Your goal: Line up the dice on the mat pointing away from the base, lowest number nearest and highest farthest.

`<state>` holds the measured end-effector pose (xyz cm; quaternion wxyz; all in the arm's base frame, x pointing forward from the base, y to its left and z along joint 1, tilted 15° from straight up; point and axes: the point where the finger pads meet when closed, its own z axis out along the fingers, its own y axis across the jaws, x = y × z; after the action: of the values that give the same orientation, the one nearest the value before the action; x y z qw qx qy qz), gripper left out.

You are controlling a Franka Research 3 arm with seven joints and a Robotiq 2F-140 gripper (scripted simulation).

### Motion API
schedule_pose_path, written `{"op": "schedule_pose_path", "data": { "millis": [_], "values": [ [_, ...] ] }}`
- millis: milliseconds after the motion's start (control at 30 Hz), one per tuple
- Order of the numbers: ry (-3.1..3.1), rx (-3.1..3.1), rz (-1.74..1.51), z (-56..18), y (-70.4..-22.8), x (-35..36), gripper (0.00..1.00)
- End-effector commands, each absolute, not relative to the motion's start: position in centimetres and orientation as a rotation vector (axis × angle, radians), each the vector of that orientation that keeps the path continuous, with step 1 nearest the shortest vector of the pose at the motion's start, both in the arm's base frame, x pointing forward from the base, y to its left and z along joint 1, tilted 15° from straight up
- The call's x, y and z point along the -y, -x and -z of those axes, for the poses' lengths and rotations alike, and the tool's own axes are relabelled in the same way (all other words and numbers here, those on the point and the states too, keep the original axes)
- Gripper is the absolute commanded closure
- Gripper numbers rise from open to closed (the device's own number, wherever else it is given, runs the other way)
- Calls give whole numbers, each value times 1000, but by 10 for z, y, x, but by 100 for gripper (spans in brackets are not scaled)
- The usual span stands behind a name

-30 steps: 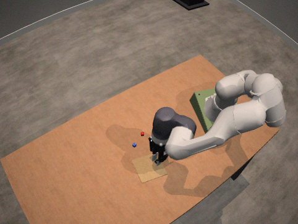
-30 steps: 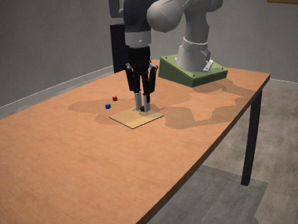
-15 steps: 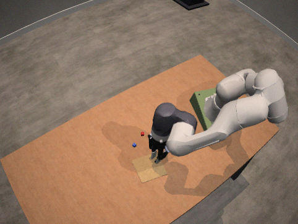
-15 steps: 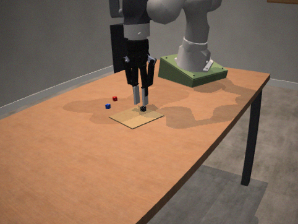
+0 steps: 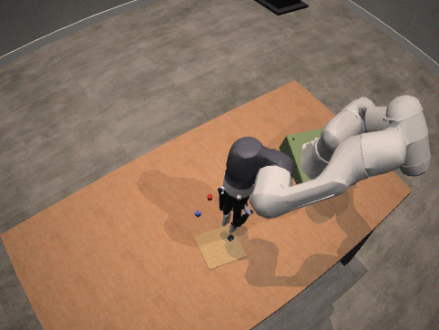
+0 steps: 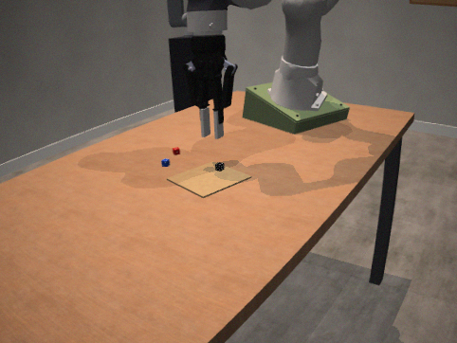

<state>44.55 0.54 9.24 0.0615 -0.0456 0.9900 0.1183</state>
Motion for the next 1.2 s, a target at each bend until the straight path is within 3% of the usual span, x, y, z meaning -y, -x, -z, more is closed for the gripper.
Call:
{"op": "schedule_pose_path", "data": {
  "millis": [0, 100, 133, 833, 1167],
  "values": [
    [108, -3016, -378, -99, -437, -9, 81],
    [108, -3016, -378, -100, -437, -9, 81],
    [108, -3016, -378, -100, -437, -9, 0],
    [103, -3017, -378, -100, -437, -8, 0],
    [-214, -3057, -374, -70, -426, 56, 0]
  ]
}}
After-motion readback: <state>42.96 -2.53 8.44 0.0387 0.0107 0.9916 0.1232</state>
